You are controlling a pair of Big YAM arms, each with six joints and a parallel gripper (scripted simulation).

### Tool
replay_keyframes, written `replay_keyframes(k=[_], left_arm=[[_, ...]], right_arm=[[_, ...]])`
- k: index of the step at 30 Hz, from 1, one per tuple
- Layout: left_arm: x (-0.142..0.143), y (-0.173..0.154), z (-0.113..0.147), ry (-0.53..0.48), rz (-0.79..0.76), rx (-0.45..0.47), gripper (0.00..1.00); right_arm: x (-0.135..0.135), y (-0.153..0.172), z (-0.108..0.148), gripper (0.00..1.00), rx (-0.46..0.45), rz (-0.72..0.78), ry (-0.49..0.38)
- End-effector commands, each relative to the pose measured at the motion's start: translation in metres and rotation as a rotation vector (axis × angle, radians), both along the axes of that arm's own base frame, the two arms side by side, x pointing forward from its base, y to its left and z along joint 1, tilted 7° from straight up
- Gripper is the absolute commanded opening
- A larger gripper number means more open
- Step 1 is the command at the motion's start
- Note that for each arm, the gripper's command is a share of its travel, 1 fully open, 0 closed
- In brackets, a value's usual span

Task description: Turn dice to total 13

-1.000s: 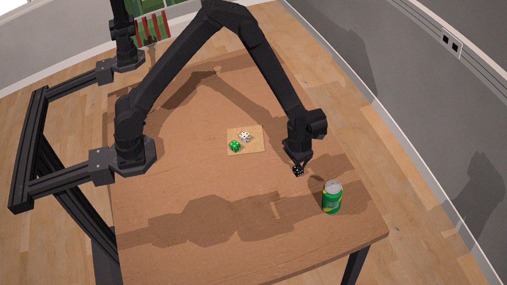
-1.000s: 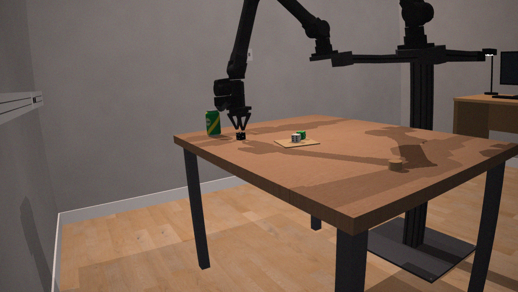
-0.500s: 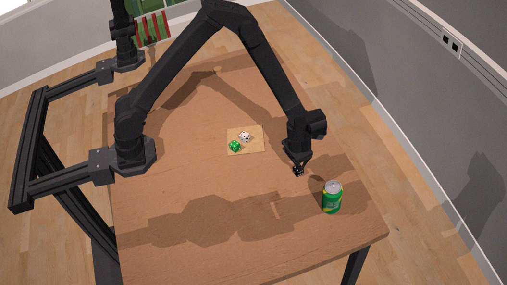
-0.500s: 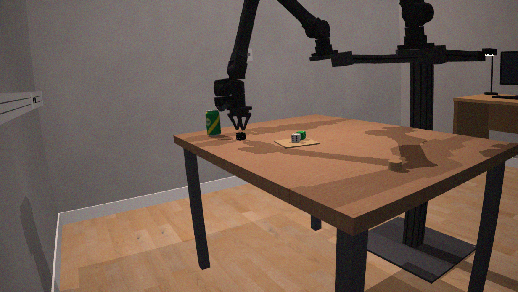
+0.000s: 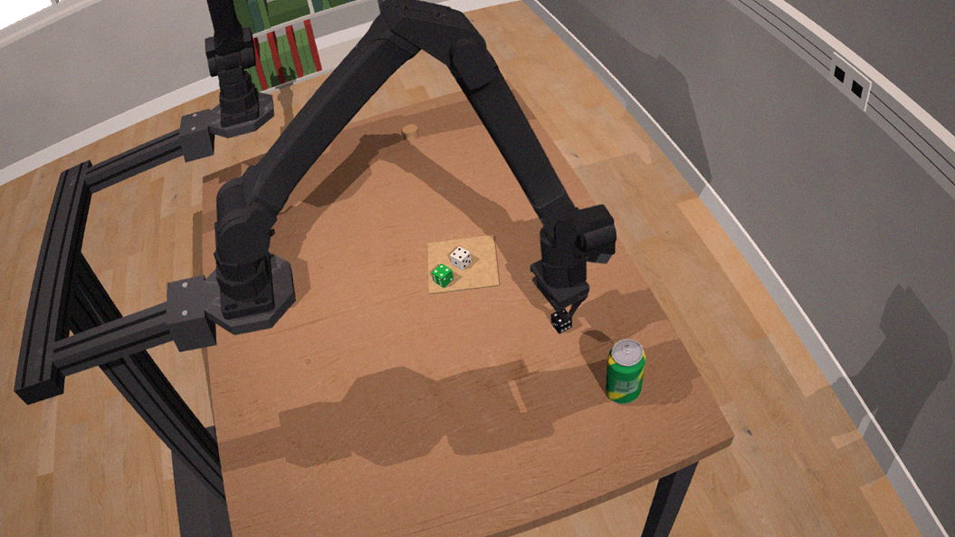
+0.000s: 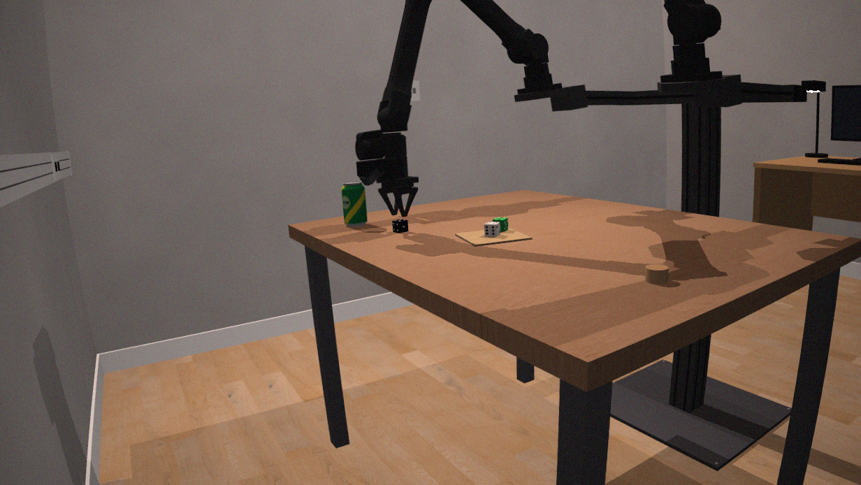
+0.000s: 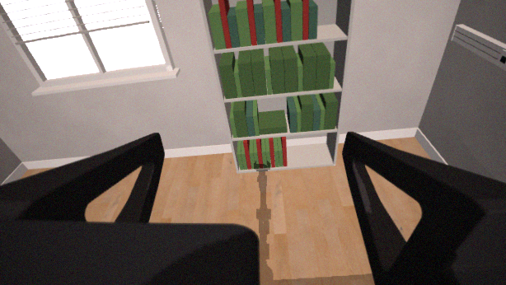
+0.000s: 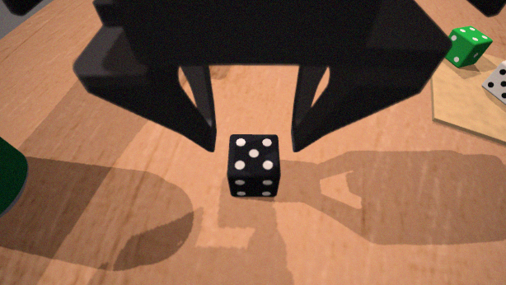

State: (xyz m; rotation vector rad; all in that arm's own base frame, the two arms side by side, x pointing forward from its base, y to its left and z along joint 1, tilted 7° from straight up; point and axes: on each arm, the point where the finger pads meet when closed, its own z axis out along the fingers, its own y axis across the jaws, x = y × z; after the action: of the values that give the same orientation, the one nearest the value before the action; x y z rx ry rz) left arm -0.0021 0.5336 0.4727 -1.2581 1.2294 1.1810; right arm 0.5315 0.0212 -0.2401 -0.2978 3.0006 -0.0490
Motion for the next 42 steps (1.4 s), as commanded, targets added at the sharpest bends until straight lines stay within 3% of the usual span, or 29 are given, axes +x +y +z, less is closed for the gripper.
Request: replay_keyframes(k=[1, 6, 24, 42], left_arm=[[-0.003, 0.004, 0.038, 0.016, 0.001, 0.067, 1.00], [-0.003, 0.004, 0.038, 0.016, 0.001, 0.067, 1.00], [-0.003, 0.004, 0.038, 0.016, 0.001, 0.067, 1.00], [-0.003, 0.004, 0.038, 0.016, 0.001, 0.067, 1.00]], right_arm=[[-0.007, -0.004, -0.012, 0.45, -0.001, 0.003, 0.010], [0.011, -0.004, -0.010, 0.45, 0.000, 0.002, -0.020], [0.011, -0.004, -0.041, 0.45, 0.000, 0.002, -0.014], [0.011, -0.004, -0.043, 0.45, 0.000, 0.002, -0.012]])
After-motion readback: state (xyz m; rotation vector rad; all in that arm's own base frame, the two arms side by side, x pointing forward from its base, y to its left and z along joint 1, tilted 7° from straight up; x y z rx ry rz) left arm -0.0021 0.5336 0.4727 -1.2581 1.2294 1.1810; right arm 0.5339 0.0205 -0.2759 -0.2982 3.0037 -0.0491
